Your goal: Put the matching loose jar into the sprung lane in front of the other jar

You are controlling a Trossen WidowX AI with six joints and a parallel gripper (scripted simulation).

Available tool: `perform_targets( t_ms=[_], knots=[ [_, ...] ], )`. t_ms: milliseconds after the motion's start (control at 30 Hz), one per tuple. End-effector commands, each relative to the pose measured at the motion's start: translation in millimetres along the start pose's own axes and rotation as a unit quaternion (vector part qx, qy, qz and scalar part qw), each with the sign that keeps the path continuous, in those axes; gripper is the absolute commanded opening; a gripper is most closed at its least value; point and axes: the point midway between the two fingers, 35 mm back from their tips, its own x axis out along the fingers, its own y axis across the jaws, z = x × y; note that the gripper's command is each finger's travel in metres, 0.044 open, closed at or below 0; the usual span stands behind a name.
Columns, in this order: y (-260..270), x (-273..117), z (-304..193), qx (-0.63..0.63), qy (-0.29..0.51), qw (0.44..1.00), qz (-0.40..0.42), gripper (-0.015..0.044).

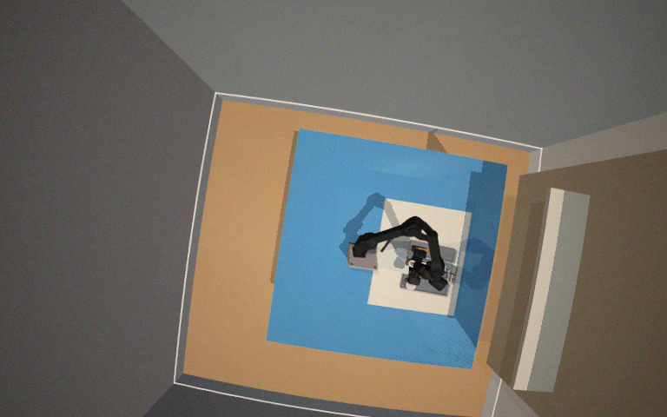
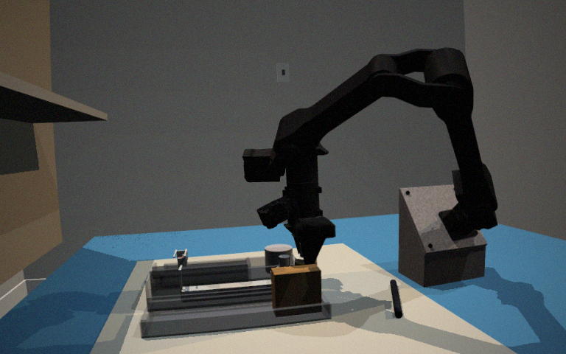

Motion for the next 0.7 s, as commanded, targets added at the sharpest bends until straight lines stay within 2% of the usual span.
perform_targets(
  t_ms=[0, 667],
  knots=[
    [2.0, -2.6, 7.5, -0.005, -0.01, 1.0, 0.003, 0.0],
    [2.8, -4.2, 14.5, -0.005, -0.01, 1.0, 0.003, 0.0]
  ],
)
